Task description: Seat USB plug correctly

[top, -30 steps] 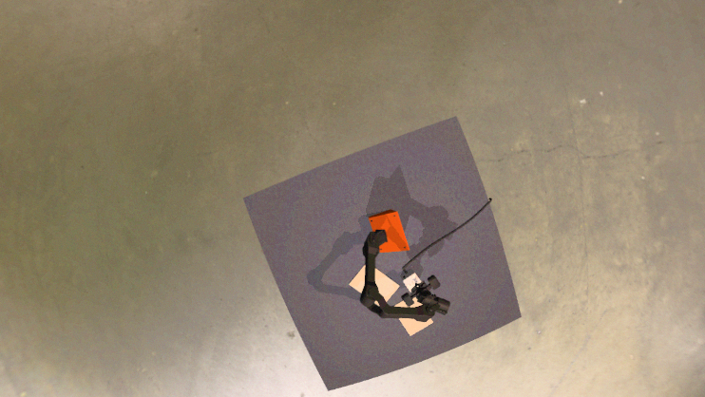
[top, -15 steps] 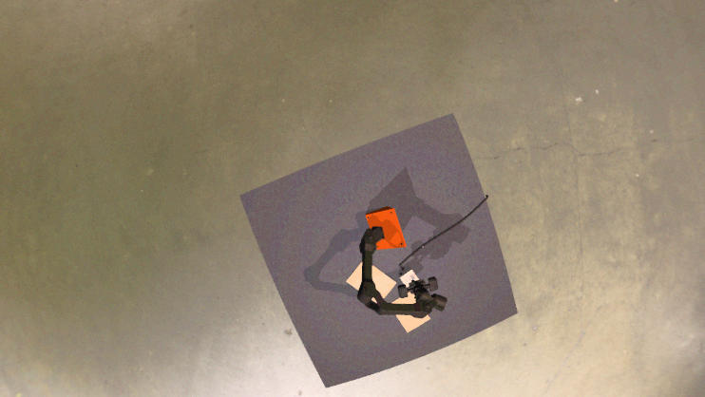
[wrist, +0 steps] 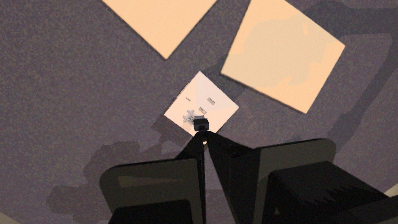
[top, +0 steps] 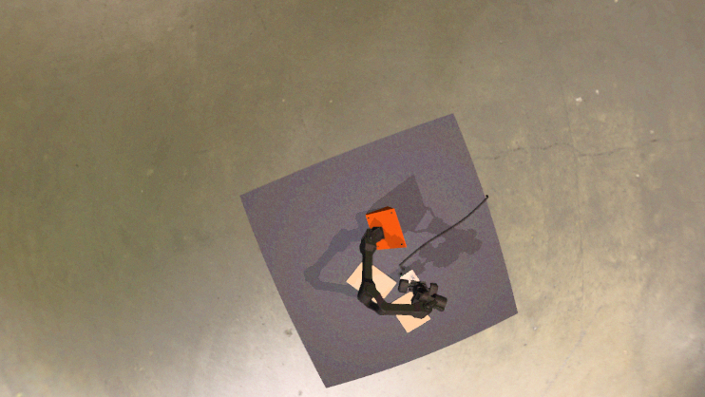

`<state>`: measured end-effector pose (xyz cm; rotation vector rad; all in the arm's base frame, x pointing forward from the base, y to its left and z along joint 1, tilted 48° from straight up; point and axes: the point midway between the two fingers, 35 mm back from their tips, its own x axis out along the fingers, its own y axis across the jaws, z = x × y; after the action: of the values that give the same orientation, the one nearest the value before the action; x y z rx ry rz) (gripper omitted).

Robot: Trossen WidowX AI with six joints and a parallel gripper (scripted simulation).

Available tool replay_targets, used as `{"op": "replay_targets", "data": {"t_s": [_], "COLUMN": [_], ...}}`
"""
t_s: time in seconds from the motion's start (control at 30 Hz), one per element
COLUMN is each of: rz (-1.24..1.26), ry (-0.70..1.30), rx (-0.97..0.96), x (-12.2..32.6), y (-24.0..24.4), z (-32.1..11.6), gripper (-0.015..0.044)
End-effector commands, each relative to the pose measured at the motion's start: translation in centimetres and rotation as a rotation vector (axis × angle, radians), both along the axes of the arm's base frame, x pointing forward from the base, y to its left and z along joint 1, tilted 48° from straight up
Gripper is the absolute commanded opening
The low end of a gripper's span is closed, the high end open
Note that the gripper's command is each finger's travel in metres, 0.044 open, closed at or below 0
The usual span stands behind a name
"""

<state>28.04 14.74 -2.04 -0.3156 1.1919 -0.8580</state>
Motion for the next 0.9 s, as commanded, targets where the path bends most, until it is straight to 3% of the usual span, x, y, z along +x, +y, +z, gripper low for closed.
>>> {"op": "replay_targets", "data": {"t_s": [0.0, 0.87], "rz": [-0.078, -0.529], "ry": [-0.083, -0.564], "rx": [0.012, 0.085], "x": [-0.01, -0.01], "y": [-0.01, -0.01], "z": [0.00, -0.01], "gripper": [0.0000, 0.0000]}}
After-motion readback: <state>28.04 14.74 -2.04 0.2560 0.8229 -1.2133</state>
